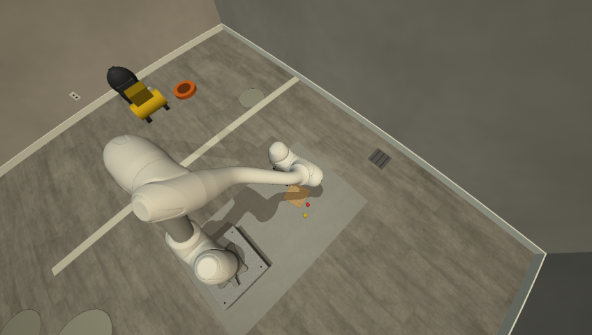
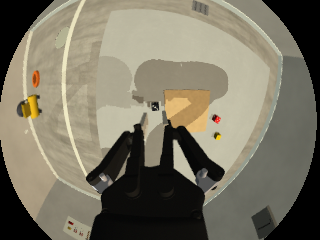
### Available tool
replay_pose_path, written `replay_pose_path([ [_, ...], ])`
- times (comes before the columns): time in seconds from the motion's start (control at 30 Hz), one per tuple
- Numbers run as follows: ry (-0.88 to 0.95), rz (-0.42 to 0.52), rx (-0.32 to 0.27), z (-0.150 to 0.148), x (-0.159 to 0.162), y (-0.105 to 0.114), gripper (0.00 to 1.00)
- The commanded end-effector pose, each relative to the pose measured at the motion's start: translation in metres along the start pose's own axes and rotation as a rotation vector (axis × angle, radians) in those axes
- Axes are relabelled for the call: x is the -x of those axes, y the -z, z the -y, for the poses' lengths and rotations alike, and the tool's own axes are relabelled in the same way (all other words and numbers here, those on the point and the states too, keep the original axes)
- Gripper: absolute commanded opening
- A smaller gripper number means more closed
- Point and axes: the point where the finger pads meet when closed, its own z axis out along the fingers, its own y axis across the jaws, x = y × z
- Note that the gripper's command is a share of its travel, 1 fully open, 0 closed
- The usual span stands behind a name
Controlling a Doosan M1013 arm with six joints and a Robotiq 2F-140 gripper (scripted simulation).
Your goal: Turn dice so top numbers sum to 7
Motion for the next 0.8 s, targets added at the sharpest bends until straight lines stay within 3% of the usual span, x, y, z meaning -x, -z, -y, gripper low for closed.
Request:
replay_pose_path([
  [0.0, 0.0, 0.0, 0.0, 0.0, 0.0, 0.0001, 0.21],
  [0.77, 0.0, 0.0, 0.0, 0.0, 0.0, -0.0024, 0.21],
])
